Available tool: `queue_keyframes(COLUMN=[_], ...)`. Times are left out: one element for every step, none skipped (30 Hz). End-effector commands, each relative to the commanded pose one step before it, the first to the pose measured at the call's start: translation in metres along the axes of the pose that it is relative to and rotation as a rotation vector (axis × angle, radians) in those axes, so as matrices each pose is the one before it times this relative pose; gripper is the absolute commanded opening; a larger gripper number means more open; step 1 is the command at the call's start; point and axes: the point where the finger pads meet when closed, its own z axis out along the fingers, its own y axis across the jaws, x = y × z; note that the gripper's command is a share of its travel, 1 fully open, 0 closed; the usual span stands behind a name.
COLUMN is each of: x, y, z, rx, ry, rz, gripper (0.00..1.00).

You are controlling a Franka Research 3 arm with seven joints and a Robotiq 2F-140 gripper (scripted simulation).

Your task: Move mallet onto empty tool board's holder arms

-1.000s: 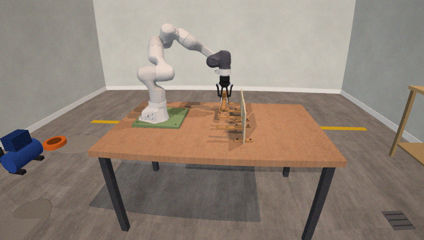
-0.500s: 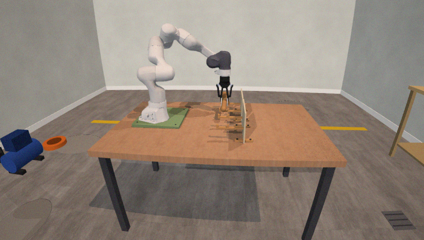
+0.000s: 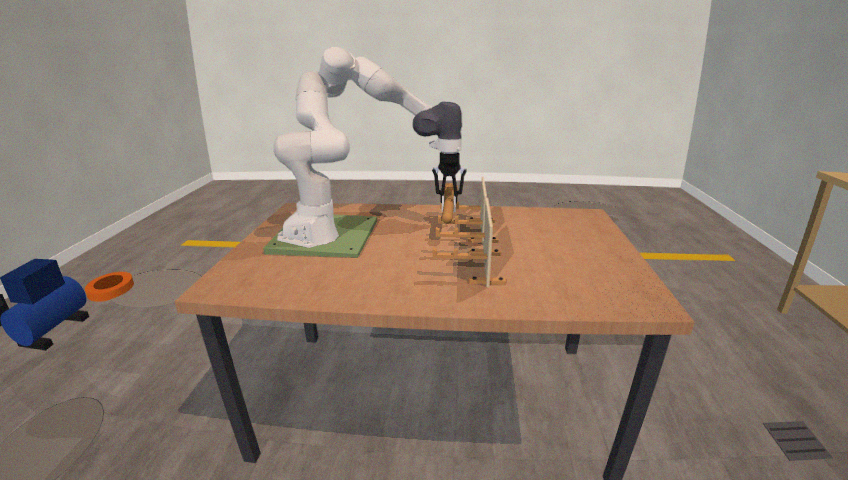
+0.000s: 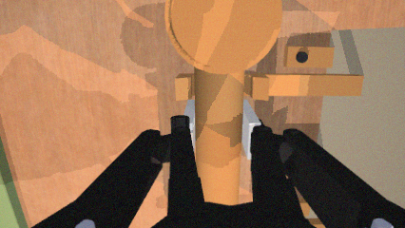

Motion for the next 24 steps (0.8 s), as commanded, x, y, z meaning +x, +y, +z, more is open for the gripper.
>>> queue_keyframes(x=[-0.00001,0.0,0.0,0.0,0.0,0.0,0.0,0.0,0.0,0.0,0.0,0.0,0.0,0.0,0.0,0.0,0.0,0.0,0.0,0.0,0.0,0.0,0.0,0.0], y=[0.00201,0.0,0.0,0.0,0.0,0.0,0.0,0.0,0.0,0.0,0.0,0.0,0.0,0.0,0.0,0.0,0.0,0.0,0.0,0.0,0.0,0.0,0.0,0.0], z=[-0.00047,0.0,0.0,0.0,0.0,0.0,0.0,0.0,0.0,0.0,0.0,0.0,0.0,0.0,0.0,0.0,0.0,0.0,0.0,0.0,0.0,0.0,0.0,0.0], rx=[-0.00564,0.0,0.0,0.0,0.0,0.0,0.0,0.0,0.0,0.0,0.0,0.0,0.0,0.0,0.0,0.0,0.0,0.0,0.0,0.0,0.0,0.0,0.0,0.0], ry=[0.00284,0.0,0.0,0.0,0.0,0.0,0.0,0.0,0.0,0.0,0.0,0.0,0.0,0.0,0.0,0.0,0.0,0.0,0.0,0.0,0.0,0.0,0.0,0.0], rz=[-0.00119,0.0,0.0,0.0,0.0,0.0,0.0,0.0,0.0,0.0,0.0,0.0,0.0,0.0,0.0,0.0,0.0,0.0,0.0,0.0,0.0,0.0,0.0,0.0], gripper=[0.0,0.0,0.0,0.0,0.0,0.0,0.0,0.0,1.0,1.0,1.0,1.0,1.0,1.0,1.0,1.0,1.0,1.0,1.0,1.0,1.0,1.0,1.0,1.0])
